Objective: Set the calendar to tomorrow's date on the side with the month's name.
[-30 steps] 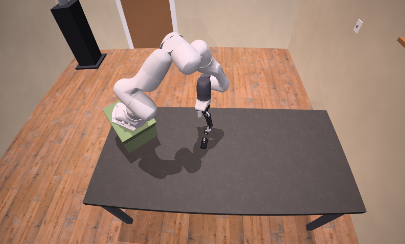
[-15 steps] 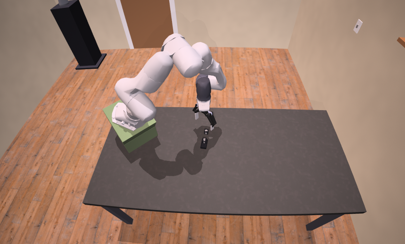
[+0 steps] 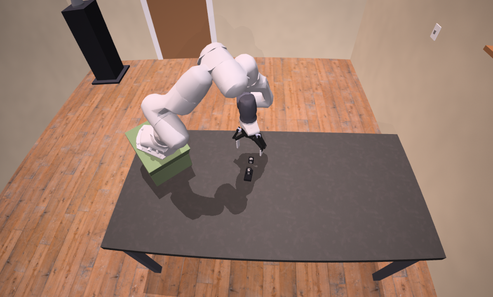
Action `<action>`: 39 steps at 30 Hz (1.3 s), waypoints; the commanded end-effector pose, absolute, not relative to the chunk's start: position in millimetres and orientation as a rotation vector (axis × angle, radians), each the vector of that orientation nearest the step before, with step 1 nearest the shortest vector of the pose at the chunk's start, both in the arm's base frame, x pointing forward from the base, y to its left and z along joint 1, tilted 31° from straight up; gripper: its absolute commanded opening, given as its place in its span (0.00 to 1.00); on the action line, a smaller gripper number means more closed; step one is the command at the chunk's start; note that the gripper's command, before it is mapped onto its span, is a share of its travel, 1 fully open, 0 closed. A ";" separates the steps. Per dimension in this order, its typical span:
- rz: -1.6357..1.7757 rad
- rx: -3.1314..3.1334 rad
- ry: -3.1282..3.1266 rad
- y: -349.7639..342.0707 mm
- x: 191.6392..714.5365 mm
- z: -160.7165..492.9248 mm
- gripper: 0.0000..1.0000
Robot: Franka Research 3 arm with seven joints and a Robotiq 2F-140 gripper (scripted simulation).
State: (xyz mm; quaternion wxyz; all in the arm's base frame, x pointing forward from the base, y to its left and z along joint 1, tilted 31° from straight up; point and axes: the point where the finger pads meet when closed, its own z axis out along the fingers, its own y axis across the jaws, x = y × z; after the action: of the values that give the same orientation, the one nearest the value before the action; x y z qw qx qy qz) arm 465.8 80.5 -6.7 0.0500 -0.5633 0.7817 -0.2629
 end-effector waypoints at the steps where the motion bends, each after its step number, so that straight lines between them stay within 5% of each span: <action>1: -0.818 -1.927 2.287 79.4 469.4 -3.1 1.00; 7: -0.827 -2.063 2.192 81.5 471.5 -2.6 1.00; 8: -0.827 -2.063 2.192 81.5 471.5 -2.6 0.28; 39: -0.827 -2.063 2.192 81.5 471.5 -2.6 0.28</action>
State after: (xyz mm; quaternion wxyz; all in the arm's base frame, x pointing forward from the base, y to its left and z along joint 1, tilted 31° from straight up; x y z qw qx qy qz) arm 471.7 82.5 -3.5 0.0132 -0.6584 0.7049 -0.2636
